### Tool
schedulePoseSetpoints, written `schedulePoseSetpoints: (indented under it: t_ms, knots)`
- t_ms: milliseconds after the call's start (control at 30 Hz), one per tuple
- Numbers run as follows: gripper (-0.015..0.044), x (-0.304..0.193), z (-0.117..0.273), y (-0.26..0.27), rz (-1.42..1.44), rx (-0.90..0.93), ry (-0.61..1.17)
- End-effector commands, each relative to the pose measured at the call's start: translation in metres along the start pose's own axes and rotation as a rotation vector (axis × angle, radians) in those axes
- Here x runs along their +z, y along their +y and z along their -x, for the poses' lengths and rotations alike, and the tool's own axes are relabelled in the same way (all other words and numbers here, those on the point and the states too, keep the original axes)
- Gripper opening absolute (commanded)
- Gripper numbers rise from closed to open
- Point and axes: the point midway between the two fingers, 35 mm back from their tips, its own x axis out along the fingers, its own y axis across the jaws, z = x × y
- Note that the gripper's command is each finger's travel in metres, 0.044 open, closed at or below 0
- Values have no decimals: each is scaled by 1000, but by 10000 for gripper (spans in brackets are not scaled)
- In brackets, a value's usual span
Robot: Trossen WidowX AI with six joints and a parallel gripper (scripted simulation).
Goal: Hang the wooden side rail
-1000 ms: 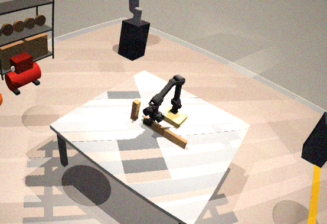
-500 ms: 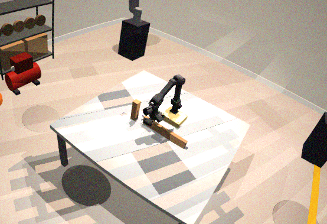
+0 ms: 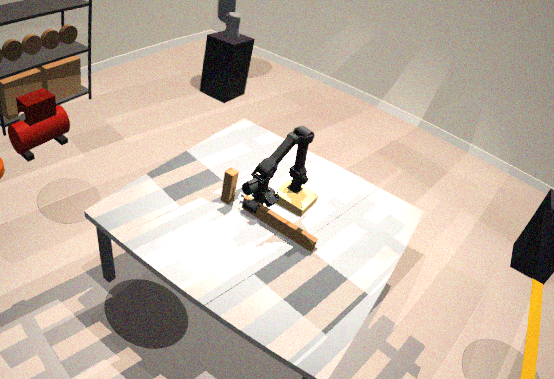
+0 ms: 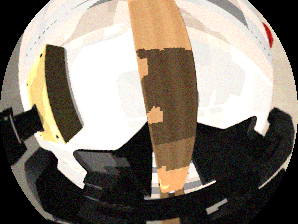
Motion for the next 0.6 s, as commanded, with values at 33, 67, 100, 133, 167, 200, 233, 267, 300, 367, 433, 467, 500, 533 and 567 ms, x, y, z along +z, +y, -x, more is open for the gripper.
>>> schedulePoseSetpoints:
  t_ms: [33,67,100,133,167,200,233,267,300,367,433,467,500,533,567]
  knots:
    - [0,0,5,-3,8,-14,1]
    - [0,0,5,-3,8,-14,1]
    - [0,0,5,-3,8,-14,1]
    - [0,0,5,-3,8,-14,1]
    - [0,0,6,-3,8,-14,1]
    - [0,0,6,-3,8,-14,1]
    - [0,0,6,-3,8,-14,1]
    - [0,0,6,-3,8,-14,1]
    - [0,0,6,-3,8,-14,1]
    - [0,0,7,-3,8,-14,1]
    - [0,0,7,-3,8,-14,1]
    - [0,0,7,-3,8,-14,1]
    - [0,0,7,-3,8,-14,1]
    - [0,0,8,-3,8,-14,1]
    - [0,0,8,-3,8,-14,1]
